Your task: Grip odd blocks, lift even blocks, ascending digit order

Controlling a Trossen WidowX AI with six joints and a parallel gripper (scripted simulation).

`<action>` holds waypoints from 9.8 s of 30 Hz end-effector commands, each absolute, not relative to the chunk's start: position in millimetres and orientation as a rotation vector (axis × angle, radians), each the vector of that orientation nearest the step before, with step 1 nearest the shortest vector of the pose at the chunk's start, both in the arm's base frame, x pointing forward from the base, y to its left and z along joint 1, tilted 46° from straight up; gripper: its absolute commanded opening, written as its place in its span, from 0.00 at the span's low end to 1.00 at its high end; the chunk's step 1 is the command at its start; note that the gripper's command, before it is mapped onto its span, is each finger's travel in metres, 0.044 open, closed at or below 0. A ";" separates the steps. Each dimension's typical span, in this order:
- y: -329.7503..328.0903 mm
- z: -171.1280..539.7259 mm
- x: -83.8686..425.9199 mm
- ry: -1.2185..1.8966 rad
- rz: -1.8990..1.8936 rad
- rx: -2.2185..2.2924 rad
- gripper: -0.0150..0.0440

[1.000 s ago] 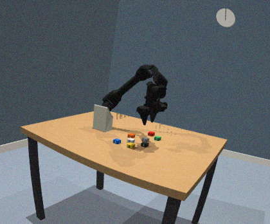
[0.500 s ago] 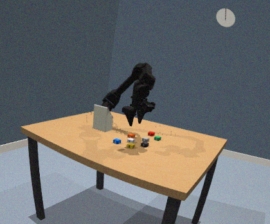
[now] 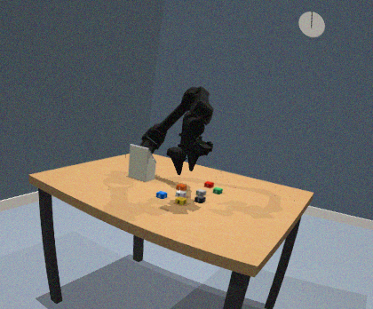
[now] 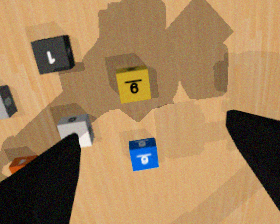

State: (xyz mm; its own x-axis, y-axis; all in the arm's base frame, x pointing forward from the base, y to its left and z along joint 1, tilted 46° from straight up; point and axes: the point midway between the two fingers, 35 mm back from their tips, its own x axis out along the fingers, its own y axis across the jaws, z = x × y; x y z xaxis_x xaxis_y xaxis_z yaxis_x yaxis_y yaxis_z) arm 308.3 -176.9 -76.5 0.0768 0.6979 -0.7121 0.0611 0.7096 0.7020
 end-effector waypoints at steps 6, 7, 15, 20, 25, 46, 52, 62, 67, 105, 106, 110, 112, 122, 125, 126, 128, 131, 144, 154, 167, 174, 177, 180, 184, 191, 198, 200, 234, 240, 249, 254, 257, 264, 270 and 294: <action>-177.0 -76.8 308.0 1.435 0.538 0.666 0.93; -177.0 -76.8 308.0 1.435 0.538 0.666 0.93; -134.0 -34.2 276.8 1.437 0.540 0.670 0.93; -108.0 -16.3 255.0 1.439 0.542 0.672 0.93; -87.3 -39.4 259.8 1.438 0.540 0.672 0.93; -37.4 -86.5 262.6 1.436 0.545 0.675 0.93; -30.5 -93.0 263.1 1.436 0.545 0.676 0.93; -24.2 -98.8 263.3 1.436 0.546 0.676 0.80; -24.2 -98.8 263.3 1.436 0.546 0.676 0.58; -35.0 -88.2 262.3 1.436 0.546 0.676 0.46; -35.0 -88.2 262.3 1.436 0.546 0.676 0.46; -35.0 -88.2 262.3 1.436 0.546 0.676 0.46; -34.3 -88.9 262.4 1.436 0.546 0.676 0.46; -24.4 -98.6 263.3 1.436 0.546 0.676 0.46; -24.2 -98.8 263.3 1.436 0.546 0.676 0.46; -24.2 -98.8 263.3 1.436 0.546 0.676 0.46; -24.2 -98.8 263.3 1.436 0.546 0.676 0.46; -24.2 -98.8 263.3 1.436 0.546 0.676 0.46; -24.2 -98.8 263.3 1.436 0.546 0.676 0.93; -52.8 -71.3 261.0 1.437 0.544 0.674 0.89; -108.0 -16.3 255.0 1.439 0.542 0.672 0.46; -109.6 -16.1 261.7 1.438 0.541 0.672 0.46; -114.4 -14.9 291.4 1.437 0.540 0.670 0.46; -116.0 -13.5 323.0 1.435 0.541 0.670 0.46; -114.5 -12.4 347.6 1.433 0.543 0.671 0.46; -66.8 -60.6 354.2 1.432 0.545 0.672 0.68; -56.9 -69.3 353.8 1.432 0.546 0.673 0.93; -56.7 -69.5 353.9 1.432 0.546 0.673 0.93; -30.9 -94.7 356.5 1.431 0.548 0.674 0.53; -30.9 -94.7 356.5 1.431 0.548 0.674 0.46; -30.9 -94.7 356.5 1.431 0.548 0.674 0.46; -30.9 -94.7 356.5 1.431 0.548 0.674 0.55; -30.9 -94.7 356.5 1.431 0.548 0.674 0.68; -30.9 -94.7 356.5 1.431 0.548 0.674 0.93; -56.9 -69.3 353.8 1.432 0.546 0.673 0.93; -105.9 -2.5 351.8 1.434 0.541 0.670 0.46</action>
State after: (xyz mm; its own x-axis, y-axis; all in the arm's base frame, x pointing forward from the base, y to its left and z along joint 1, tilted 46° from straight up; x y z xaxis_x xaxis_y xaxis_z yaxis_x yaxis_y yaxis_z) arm 348.5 -113.0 -11.9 0.0767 0.7020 -0.7081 0.0577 0.7058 0.7060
